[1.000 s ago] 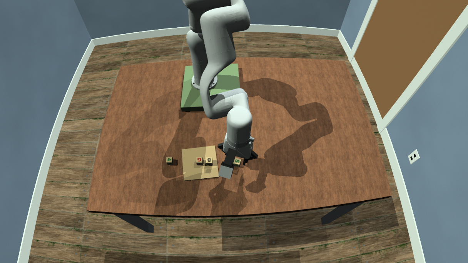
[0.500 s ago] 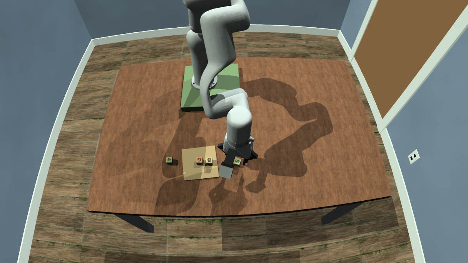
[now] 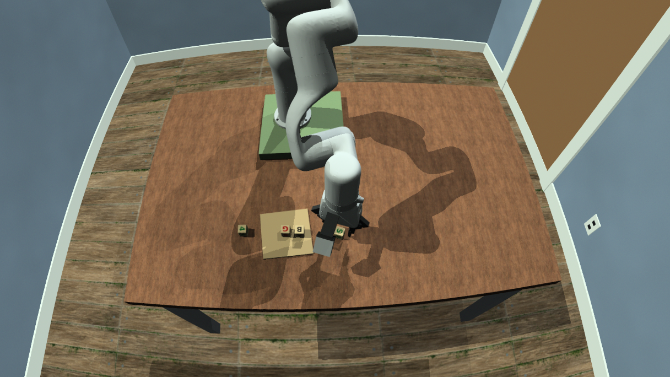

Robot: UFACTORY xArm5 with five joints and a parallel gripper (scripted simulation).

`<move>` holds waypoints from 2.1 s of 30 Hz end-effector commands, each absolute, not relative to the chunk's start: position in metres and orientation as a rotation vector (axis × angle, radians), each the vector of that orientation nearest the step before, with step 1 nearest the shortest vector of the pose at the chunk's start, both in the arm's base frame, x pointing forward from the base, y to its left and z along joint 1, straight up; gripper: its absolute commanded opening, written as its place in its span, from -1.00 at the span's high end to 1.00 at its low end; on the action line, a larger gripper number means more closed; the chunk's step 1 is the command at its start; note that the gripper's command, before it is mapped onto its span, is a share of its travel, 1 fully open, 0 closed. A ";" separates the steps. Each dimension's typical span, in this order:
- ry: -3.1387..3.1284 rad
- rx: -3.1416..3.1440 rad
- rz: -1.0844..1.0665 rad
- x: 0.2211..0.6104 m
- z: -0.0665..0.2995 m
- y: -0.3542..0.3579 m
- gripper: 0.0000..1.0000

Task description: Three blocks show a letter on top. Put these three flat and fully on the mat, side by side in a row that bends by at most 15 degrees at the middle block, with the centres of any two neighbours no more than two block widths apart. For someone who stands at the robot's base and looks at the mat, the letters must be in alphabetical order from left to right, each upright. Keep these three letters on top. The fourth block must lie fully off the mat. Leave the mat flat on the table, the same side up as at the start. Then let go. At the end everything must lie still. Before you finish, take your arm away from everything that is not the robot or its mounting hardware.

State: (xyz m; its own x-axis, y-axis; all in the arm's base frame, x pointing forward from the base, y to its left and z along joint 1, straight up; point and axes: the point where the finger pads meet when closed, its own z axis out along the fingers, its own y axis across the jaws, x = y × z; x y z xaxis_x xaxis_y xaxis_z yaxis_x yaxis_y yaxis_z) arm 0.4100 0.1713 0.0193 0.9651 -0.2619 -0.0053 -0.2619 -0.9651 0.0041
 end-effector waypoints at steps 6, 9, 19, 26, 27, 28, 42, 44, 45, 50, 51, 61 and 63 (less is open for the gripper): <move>-0.415 3.113 -0.004 0.411 0.021 0.172 -0.26; -0.415 3.113 -0.004 0.411 0.021 0.172 -0.26; -0.415 3.113 -0.004 0.411 0.021 0.172 -0.26; -0.415 3.113 -0.004 0.411 0.021 0.172 -0.26; -0.415 3.113 -0.004 0.411 0.021 0.172 -0.26; -0.415 3.113 -0.004 0.411 0.021 0.172 -0.26; -0.415 3.113 -0.004 0.411 0.021 0.172 -0.26; -0.415 3.113 -0.004 0.411 0.021 0.172 -0.26; -0.415 3.113 -0.004 0.411 0.021 0.172 -0.26; -0.415 3.113 -0.004 0.411 0.020 0.172 -0.26; -0.415 3.113 -0.004 0.411 0.020 0.172 -0.26; -0.415 3.113 -0.004 0.411 0.011 0.172 -0.26; -0.415 3.113 -0.004 0.411 0.008 0.172 -0.26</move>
